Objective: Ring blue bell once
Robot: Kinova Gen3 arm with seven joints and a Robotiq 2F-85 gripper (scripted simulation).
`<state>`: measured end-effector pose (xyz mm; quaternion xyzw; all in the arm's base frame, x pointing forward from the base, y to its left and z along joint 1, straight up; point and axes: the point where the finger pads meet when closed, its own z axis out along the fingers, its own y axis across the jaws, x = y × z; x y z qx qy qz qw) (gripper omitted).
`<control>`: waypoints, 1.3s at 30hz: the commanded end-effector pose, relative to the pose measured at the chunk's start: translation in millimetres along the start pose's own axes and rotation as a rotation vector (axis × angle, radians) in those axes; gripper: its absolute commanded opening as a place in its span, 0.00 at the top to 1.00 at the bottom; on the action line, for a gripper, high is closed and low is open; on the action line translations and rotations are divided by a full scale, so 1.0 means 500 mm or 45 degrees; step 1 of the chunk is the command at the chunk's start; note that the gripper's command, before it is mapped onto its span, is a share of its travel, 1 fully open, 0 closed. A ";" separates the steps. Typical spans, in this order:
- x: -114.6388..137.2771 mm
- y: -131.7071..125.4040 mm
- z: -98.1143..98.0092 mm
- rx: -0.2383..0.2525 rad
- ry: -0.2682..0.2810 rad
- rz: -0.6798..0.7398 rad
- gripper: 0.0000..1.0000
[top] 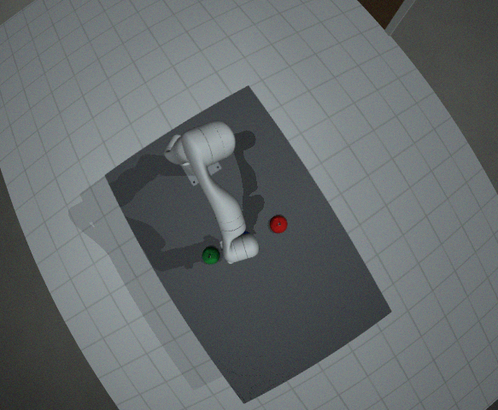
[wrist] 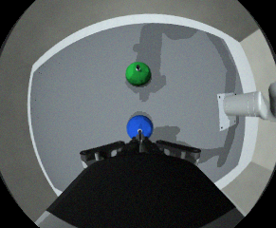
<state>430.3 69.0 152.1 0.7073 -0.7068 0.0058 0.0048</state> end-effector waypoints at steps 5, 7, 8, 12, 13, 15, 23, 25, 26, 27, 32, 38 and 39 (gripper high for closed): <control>-0.002 0.004 0.002 -0.008 -0.004 -0.002 1.00; -0.002 0.004 0.002 -0.008 -0.004 -0.002 1.00; -0.002 0.004 0.002 -0.008 -0.004 -0.002 1.00; -0.002 0.004 0.002 -0.008 -0.004 -0.002 1.00; -0.002 0.004 0.002 -0.008 -0.004 -0.002 1.00; -0.002 0.004 0.002 -0.008 -0.004 -0.002 1.00; -0.002 0.004 0.002 -0.008 -0.004 -0.002 1.00; -0.002 0.004 0.003 -0.008 -0.004 -0.002 1.00; -0.002 0.004 0.003 -0.008 -0.004 -0.002 1.00; -0.002 0.004 0.003 -0.008 -0.004 -0.002 1.00; -0.002 0.004 0.006 -0.008 -0.004 -0.002 1.00; -0.003 0.004 0.017 -0.008 -0.004 -0.001 1.00; -0.003 0.004 0.019 -0.008 -0.004 -0.002 1.00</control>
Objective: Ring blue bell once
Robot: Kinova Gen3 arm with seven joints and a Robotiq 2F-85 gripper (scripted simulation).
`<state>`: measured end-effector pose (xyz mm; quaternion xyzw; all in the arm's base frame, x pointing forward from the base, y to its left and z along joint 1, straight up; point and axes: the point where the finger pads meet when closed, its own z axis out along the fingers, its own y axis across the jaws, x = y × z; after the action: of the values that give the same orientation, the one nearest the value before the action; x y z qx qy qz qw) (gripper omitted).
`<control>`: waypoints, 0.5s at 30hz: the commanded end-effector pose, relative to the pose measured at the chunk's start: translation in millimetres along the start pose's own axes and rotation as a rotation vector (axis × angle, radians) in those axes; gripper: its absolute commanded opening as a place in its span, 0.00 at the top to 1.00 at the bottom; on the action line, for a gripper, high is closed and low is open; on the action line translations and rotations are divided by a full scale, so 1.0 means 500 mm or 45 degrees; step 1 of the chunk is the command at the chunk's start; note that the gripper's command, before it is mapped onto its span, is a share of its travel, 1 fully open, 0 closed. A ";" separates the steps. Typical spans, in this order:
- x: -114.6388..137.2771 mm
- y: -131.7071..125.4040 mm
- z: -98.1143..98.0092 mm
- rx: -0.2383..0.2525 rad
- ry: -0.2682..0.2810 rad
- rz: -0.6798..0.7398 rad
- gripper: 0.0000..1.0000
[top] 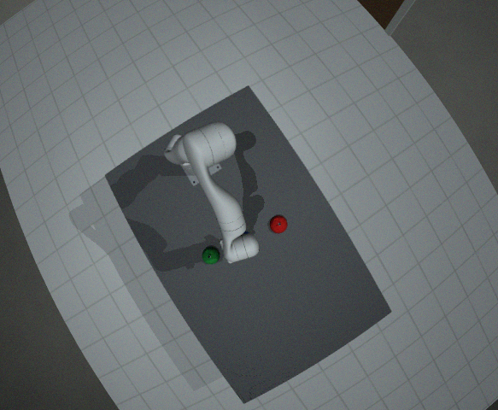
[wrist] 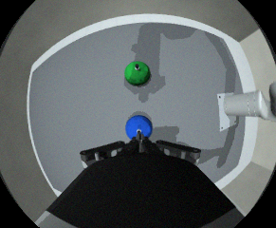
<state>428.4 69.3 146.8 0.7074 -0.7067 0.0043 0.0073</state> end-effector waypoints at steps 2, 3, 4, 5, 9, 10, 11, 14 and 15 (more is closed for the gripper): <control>-0.003 0.000 0.014 -0.001 -0.005 -0.001 1.00; -0.003 0.000 0.016 -0.001 -0.005 -0.001 1.00; -0.003 0.000 0.016 -0.001 -0.005 -0.001 1.00; -0.003 0.000 0.016 -0.001 -0.005 -0.001 1.00; -0.004 0.000 0.029 -0.001 -0.005 -0.001 1.00; -0.005 0.000 0.033 -0.001 -0.005 -0.001 1.00; -0.005 0.000 0.036 -0.001 -0.005 -0.001 1.00; -0.006 0.000 0.048 -0.001 -0.005 -0.002 1.00; -0.006 0.000 0.051 -0.001 -0.005 -0.002 1.00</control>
<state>428.8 71.7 127.7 0.7079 -0.7062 0.0046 0.0058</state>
